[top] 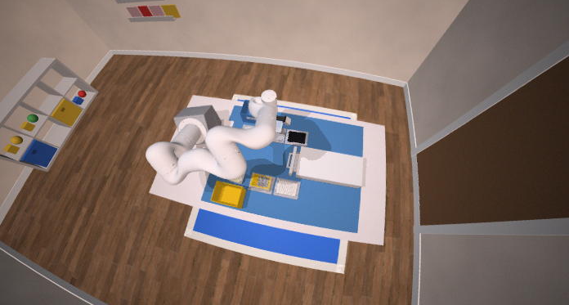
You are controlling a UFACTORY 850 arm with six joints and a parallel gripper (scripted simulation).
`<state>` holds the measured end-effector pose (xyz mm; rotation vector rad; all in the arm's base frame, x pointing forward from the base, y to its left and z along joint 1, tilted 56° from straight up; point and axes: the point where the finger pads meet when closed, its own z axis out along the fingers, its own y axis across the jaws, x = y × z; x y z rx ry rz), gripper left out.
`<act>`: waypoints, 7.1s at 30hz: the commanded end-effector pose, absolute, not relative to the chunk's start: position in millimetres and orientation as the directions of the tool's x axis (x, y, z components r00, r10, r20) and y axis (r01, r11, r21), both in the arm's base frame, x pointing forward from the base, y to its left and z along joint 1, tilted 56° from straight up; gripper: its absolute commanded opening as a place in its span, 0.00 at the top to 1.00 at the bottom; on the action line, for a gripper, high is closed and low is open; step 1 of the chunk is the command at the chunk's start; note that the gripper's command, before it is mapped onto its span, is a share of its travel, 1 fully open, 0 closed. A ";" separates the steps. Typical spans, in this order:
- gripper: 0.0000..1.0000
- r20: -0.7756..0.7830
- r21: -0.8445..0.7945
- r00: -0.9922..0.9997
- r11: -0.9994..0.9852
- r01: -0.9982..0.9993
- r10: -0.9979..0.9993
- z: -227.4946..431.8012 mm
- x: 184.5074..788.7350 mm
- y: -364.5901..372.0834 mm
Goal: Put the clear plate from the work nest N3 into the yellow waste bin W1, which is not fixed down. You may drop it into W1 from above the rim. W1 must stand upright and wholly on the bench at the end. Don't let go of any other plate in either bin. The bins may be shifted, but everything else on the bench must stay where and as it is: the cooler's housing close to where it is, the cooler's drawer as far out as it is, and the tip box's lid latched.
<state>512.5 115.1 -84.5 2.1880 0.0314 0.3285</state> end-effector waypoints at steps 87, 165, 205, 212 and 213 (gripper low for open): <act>1.00 0.226 0.794 0.964 -0.599 -0.098 0.141 54.1 426.4 -10.2; 1.00 0.226 0.795 0.964 -0.599 -0.098 0.141 179.3 347.8 -124.5; 1.00 0.226 0.795 0.964 -0.599 -0.098 0.141 240.1 309.7 -180.0; 1.00 0.226 0.795 0.964 -0.599 -0.098 0.141 252.6 301.9 -191.5; 1.00 0.226 0.795 0.964 -0.599 -0.099 0.141 254.4 300.8 -193.1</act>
